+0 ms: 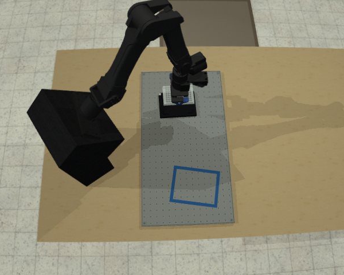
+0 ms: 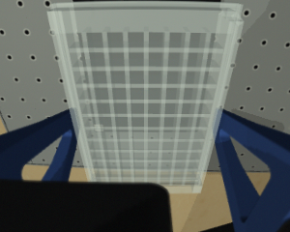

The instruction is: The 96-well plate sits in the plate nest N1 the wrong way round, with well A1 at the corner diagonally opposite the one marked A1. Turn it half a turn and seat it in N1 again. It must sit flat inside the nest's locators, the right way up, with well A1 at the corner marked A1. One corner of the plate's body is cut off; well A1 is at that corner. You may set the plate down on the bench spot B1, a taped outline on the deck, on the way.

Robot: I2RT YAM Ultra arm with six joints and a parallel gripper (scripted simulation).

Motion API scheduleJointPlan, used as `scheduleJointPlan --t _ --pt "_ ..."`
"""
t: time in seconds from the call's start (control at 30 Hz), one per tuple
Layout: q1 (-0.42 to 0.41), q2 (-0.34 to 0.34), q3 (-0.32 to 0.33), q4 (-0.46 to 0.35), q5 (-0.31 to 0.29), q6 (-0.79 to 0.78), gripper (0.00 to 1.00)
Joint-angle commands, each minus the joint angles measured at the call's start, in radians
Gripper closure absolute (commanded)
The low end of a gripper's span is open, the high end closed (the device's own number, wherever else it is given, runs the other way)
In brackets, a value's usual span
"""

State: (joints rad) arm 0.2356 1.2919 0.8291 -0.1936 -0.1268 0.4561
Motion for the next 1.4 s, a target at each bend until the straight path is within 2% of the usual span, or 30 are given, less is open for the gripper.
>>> scheduleJointPlan --t 0.0,0.67,1.17,1.23,1.37 --pt "-0.001 -0.006 0.002 0.001 0.001 -0.001 1.0" --pt "-0.001 -0.006 0.002 0.001 0.001 -0.001 1.0" --pt "-0.19 0.018 -0.049 0.051 -0.146 -0.619 1.0" --pt "-0.19 0.018 -0.049 0.051 -0.146 -0.619 1.0" --pt "-0.24 0.032 -0.056 0.063 -0.185 -0.682 1.0"
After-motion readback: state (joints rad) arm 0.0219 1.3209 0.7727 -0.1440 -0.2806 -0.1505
